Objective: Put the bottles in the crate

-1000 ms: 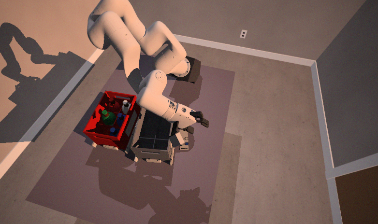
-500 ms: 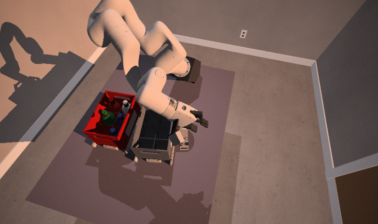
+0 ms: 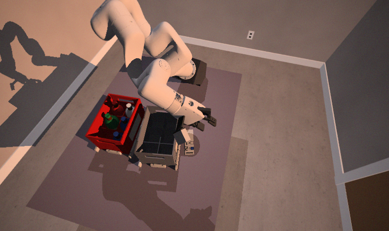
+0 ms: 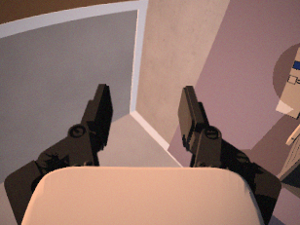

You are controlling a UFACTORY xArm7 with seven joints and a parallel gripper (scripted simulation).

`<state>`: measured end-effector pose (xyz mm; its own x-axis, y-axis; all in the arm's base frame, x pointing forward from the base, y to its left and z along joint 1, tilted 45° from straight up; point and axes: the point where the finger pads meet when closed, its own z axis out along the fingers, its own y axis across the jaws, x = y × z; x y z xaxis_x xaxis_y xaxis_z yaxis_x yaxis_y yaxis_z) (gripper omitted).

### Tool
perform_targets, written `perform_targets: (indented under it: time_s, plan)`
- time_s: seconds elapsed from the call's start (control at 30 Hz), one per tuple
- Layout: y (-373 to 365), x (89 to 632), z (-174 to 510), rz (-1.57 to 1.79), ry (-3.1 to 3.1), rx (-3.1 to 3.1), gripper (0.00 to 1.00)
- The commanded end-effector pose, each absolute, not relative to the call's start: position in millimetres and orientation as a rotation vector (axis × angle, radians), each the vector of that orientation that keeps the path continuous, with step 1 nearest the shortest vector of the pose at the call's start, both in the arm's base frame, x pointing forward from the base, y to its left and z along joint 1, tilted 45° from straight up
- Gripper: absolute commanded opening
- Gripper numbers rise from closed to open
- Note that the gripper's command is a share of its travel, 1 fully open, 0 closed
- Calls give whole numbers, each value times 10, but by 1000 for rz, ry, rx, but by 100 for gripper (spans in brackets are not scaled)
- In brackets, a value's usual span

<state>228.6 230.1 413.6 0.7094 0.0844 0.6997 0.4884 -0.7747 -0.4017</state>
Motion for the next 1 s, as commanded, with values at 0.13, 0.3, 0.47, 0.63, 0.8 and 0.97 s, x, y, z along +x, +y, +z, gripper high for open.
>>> perform_targets:
  time_s: [0.13,0.3,0.47,0.63,0.8,0.97]
  plan:
    - [2471,2105,4304,-938,-184,-2450,65]
    - [2614,1987,4292,-950,-24,-2507,65]
    - [2730,1905,4241,-962,108,-2545,65]
    - [2849,1827,4167,-976,241,-2575,65]
    - [2946,1769,4084,-988,335,-2591,65]
    - [3041,1715,3980,-1007,469,-2608,65]
